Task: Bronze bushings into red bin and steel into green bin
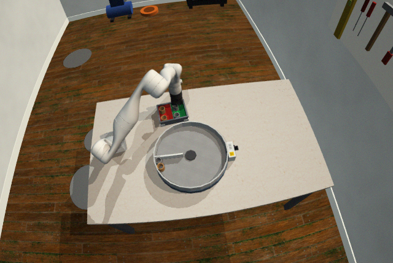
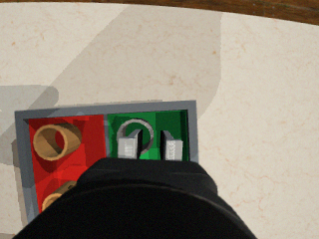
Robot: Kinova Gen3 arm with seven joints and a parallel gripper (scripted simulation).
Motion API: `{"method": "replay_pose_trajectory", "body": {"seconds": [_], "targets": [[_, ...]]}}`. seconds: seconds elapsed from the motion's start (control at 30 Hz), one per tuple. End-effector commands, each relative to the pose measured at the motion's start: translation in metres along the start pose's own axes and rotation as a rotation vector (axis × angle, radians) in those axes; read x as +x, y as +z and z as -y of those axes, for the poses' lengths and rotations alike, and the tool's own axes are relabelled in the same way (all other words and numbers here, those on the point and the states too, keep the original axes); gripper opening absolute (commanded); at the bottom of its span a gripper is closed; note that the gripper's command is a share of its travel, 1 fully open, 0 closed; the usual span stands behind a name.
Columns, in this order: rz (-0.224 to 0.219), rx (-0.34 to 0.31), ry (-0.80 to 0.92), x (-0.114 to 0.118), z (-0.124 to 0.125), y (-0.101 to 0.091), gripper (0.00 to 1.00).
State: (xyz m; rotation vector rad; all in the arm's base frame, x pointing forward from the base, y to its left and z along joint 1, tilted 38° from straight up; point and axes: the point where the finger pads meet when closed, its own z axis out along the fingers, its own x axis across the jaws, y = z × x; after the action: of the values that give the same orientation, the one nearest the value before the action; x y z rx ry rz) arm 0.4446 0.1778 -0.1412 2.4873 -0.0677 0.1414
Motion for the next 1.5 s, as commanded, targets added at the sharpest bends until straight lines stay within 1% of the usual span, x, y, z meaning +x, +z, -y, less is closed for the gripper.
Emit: {"method": "replay_pose_trajectory", "body": {"seconds": [0.0,0.13,0.2,0.27,0.37,0.47,0.6,0.63,0.67,1.47], "targets": [[0.002,0.002,0.001,-0.001,0.001,-0.006,0.47],[0.002,0.002,0.001,-0.001,0.001,-0.006,0.47],[-0.001,0.002,0.001,0.001,0.000,-0.025,0.47],[-0.001,0.002,0.001,0.001,0.000,-0.025,0.47],[0.002,0.002,0.001,0.001,0.000,-0.060,0.47],[0.002,0.002,0.001,0.001,0.000,-0.060,0.47],[0.005,0.003,0.002,0.002,0.000,-0.106,0.47],[0.005,0.003,0.002,0.002,0.000,-0.106,0.47],[0.006,0.003,0.002,0.002,0.000,-0.117,0.47],[0.001,0.002,0.009,0.005,-0.001,-0.114,0.47]]}}
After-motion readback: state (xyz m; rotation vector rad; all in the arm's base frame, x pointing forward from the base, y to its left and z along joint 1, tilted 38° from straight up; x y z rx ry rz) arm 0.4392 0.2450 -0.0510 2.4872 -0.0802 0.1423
